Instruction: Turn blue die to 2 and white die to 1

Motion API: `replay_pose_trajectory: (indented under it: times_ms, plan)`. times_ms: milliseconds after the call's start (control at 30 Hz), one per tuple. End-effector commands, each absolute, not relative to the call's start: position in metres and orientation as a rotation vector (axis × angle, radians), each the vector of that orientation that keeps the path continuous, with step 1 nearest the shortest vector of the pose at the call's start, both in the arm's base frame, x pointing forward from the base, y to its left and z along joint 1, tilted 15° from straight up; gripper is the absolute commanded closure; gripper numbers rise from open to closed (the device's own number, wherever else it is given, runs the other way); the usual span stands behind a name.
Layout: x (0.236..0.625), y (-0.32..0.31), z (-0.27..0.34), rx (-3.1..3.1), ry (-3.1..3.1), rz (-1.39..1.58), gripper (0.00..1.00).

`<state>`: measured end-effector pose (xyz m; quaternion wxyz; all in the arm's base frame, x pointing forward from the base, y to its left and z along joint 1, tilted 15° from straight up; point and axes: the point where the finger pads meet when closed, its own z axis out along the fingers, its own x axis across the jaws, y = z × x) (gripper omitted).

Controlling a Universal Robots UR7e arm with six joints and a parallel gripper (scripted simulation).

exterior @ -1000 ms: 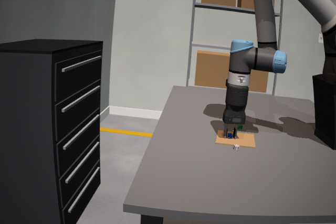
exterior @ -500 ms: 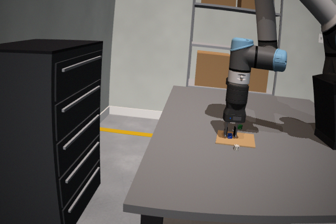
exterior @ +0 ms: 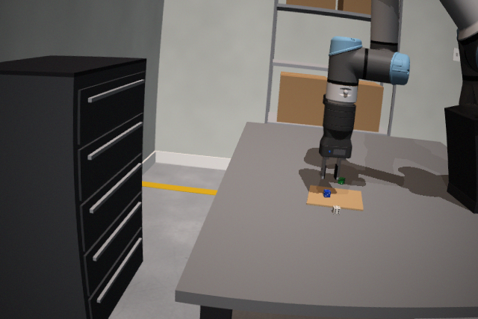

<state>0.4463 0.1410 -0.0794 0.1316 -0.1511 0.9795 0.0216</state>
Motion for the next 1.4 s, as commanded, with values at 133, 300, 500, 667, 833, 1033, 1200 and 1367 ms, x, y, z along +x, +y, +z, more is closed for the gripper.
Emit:
replay_pose_trajectory:
  times_ms: [133, 300, 500, 667, 833, 1033, 1200, 1367]
  plan:
    - [0.439, 0.138, -0.049, -0.439, 2.842, 0.062, 0.36]
    - [0.436, 0.138, -0.040, -0.439, 2.842, 0.062, 0.36]
    - [0.436, 0.137, -0.037, -0.439, 2.842, 0.062, 0.36]
    - [0.435, 0.137, -0.037, -0.439, 2.842, 0.062, 0.00]
    - [0.435, 0.137, -0.037, -0.439, 2.842, 0.062, 0.00]
    - [0.435, 0.137, -0.037, -0.439, 2.842, 0.062, 0.00]
    - [0.435, 0.137, -0.037, -0.439, 2.842, 0.062, 0.00]
    - [0.435, 0.137, -0.037, -0.439, 2.842, 0.062, 0.00]
